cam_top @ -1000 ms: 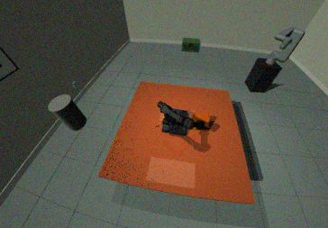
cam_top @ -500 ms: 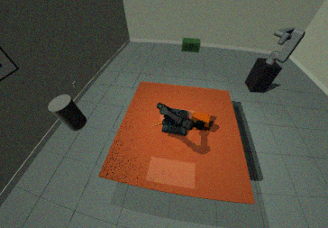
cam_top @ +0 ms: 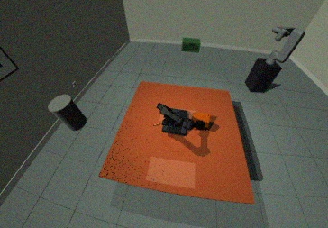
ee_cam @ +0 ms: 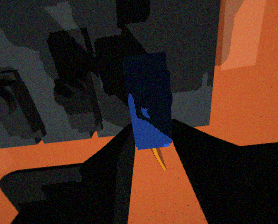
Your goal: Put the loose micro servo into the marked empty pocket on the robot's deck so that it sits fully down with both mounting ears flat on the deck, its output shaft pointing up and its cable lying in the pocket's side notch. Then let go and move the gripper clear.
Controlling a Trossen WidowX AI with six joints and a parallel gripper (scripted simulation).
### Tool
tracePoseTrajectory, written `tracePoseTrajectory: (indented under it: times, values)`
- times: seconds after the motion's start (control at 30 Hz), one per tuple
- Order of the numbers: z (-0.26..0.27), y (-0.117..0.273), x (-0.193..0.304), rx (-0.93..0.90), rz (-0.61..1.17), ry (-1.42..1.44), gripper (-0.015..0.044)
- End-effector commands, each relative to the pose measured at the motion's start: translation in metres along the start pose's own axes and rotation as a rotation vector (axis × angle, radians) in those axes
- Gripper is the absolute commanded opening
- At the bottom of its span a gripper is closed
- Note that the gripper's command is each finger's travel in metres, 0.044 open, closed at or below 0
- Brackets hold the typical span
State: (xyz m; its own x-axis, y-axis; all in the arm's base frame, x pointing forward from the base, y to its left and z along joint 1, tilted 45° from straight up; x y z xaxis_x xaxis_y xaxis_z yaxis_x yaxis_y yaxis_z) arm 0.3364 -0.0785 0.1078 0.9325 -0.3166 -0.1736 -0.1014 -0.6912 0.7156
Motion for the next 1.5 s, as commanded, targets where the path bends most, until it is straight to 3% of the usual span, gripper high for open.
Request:
tracePoseTrajectory:
  times: [0.0, 1.4, 1.47]
  values:
    - [-0.001, -0.003, 0.0, 0.005, 0.006, -0.003, 0.0]
    - [-0.001, -0.046, 0.0, 0.006, 0.006, -0.002, 0.0]
    - [-0.001, -0.044, 0.0, 0.006, 0.006, -0.002, 0.0052]
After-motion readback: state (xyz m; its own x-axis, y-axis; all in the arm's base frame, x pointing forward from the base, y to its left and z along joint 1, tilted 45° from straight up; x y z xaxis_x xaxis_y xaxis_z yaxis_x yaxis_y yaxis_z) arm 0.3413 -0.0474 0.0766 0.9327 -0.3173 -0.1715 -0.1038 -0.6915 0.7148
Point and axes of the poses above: the point midway between the two fingers, 35 mm back from their tips, its own y axis back along the fingers, its own z axis across the jaws, x = y × z, the point moved 2 cm from there along y, back along the fingers, and after that the axes turned 13 degrees about -y, right-handed, at the moved point
